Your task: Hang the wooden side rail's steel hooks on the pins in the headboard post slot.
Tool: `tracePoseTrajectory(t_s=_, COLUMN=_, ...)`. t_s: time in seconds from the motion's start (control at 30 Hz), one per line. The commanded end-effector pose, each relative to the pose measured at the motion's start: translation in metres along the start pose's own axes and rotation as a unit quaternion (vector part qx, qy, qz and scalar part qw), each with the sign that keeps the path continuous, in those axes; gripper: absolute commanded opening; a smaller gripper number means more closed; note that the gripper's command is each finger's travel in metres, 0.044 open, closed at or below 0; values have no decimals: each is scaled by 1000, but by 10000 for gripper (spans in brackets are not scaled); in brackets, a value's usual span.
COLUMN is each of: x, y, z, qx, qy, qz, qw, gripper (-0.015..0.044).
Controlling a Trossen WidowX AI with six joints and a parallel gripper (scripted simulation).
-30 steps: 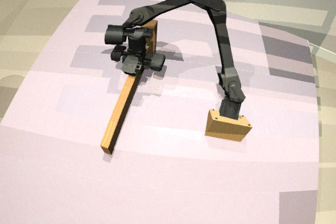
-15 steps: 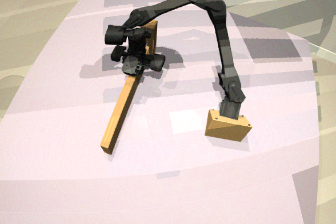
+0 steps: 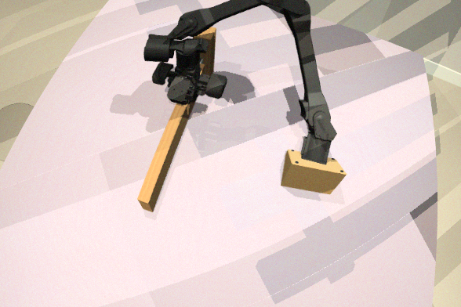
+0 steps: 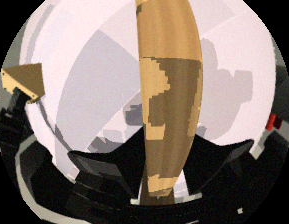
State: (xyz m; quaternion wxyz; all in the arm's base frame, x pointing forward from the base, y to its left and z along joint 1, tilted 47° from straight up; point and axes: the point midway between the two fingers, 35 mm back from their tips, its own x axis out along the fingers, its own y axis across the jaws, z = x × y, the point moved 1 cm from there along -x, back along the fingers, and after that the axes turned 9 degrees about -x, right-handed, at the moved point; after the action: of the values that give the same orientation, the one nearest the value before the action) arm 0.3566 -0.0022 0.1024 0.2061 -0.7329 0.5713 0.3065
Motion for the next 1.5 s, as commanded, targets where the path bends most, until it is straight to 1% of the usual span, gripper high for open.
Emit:
tracePoseTrajectory(t_s=0.0, x=0, y=-2, z=-1, qx=2, qy=5, qz=-4, qw=1000, gripper=0)
tracePoseTrajectory(t_s=0.2, x=1, y=-2, z=-1, qx=2, qy=5, qz=-4, qw=1000, gripper=0)
tracePoseTrajectory(t_s=0.6, x=0, y=0, z=0, qx=-1, qy=0, qz=0, qw=1000, gripper=315)
tracePoseTrajectory(t_s=0.7, x=-9, y=0, z=1, qx=0, qy=1, qz=-1, qw=1000, gripper=394)
tracePoseTrajectory(t_s=0.77, x=-23, y=0, z=1, qx=1, qy=2, qz=-3, qw=1000, gripper=440)
tracePoseTrajectory(t_s=0.9, x=-40, y=1, z=1, qx=2, qy=4, qz=-4, qw=1000, gripper=440)
tracePoseTrajectory(t_s=1.07, x=-40, y=0, z=3, qx=2, qy=4, qz=-4, qw=1000, gripper=440)
tracePoseTrajectory(t_s=1.27, x=-39, y=-4, z=31, qx=2, qy=3, qz=-4, qw=1000, gripper=440)
tracePoseTrajectory(t_s=1.47, x=-41, y=-4, z=28, qx=-2, qy=5, qz=-7, qw=1000, gripper=440)
